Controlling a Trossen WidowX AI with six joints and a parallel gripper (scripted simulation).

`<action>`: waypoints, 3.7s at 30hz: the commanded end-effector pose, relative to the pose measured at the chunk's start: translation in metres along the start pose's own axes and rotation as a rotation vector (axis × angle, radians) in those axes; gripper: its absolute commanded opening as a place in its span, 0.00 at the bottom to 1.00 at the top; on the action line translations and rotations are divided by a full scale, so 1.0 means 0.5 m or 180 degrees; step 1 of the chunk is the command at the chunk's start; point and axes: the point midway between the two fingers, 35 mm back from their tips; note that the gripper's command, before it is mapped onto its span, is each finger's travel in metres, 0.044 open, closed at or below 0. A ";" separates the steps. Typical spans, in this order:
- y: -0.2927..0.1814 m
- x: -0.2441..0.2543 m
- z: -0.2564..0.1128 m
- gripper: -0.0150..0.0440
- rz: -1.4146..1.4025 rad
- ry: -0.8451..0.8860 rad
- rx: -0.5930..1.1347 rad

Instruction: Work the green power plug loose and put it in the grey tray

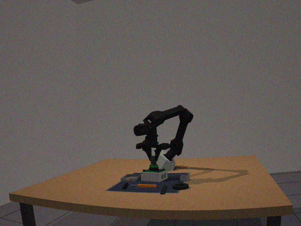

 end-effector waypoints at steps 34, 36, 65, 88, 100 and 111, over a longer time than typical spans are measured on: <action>-0.005 -0.004 -0.053 0.25 0.0043 -0.0052 -0.0156; -0.005 -0.015 -0.053 0.25 0.0039 0.0143 -0.0144; -0.005 -0.020 -0.066 0.25 0.0038 0.0222 -0.0139; -0.007 -0.012 -0.092 0.25 0.0042 0.0064 -0.0146; -0.003 -0.010 -0.022 0.25 0.0039 0.0069 -0.0147; -0.003 -0.010 -0.022 0.68 0.0039 0.0069 -0.0147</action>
Point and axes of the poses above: the point midway between the two fingers, 35 mm back from their tips, its own z axis out along the fingers, its own x axis across the jaws, y = z × x, and after that the axes turned 4 degrees about z, right-handed
